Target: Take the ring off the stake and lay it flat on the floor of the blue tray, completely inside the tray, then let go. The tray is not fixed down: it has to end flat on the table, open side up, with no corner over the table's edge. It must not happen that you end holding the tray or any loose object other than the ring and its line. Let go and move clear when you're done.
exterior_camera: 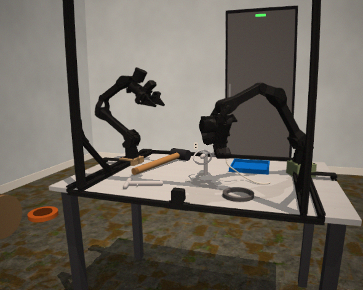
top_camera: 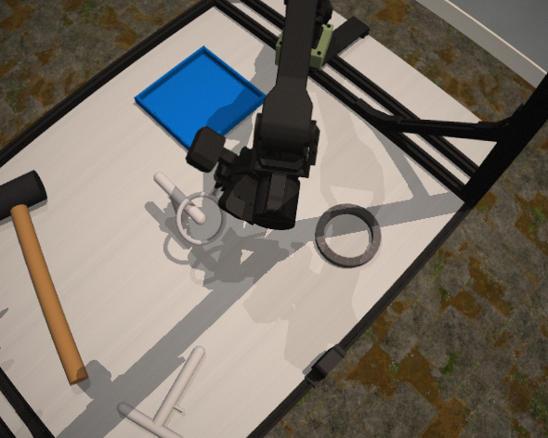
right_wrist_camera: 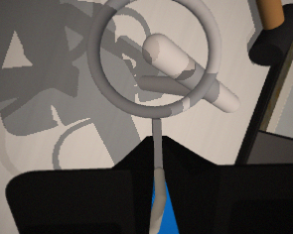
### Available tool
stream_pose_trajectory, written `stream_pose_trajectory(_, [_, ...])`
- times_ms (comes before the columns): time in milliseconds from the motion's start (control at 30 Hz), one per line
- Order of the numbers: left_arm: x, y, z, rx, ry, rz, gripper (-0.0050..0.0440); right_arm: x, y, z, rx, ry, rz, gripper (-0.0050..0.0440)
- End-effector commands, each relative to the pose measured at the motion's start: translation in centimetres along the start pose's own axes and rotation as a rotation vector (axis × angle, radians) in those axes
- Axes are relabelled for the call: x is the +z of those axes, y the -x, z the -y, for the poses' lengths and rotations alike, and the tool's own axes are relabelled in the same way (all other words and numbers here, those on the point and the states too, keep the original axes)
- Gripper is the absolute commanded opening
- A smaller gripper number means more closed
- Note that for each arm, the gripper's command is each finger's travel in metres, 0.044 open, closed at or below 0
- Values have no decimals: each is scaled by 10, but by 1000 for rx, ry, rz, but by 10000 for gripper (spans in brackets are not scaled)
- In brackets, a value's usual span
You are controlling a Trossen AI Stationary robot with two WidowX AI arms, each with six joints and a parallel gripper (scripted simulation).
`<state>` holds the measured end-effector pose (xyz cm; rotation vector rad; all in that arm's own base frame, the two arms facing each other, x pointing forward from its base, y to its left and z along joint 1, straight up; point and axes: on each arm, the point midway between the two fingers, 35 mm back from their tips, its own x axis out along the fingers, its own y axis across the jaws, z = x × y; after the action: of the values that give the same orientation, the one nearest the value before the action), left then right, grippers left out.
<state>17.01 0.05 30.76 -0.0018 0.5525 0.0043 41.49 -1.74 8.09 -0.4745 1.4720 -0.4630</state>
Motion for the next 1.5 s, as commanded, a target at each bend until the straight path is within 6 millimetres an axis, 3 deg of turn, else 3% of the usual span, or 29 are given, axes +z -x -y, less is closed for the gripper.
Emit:
stream_pose_trajectory(0, [0,0,1,-4,-3,-2,400,3,2,0,1,-8,5,0])
stream_pose_trajectory(1467, [0,0,1,-4,-3,-2,400,11,11,-13,1,-8,5,0])
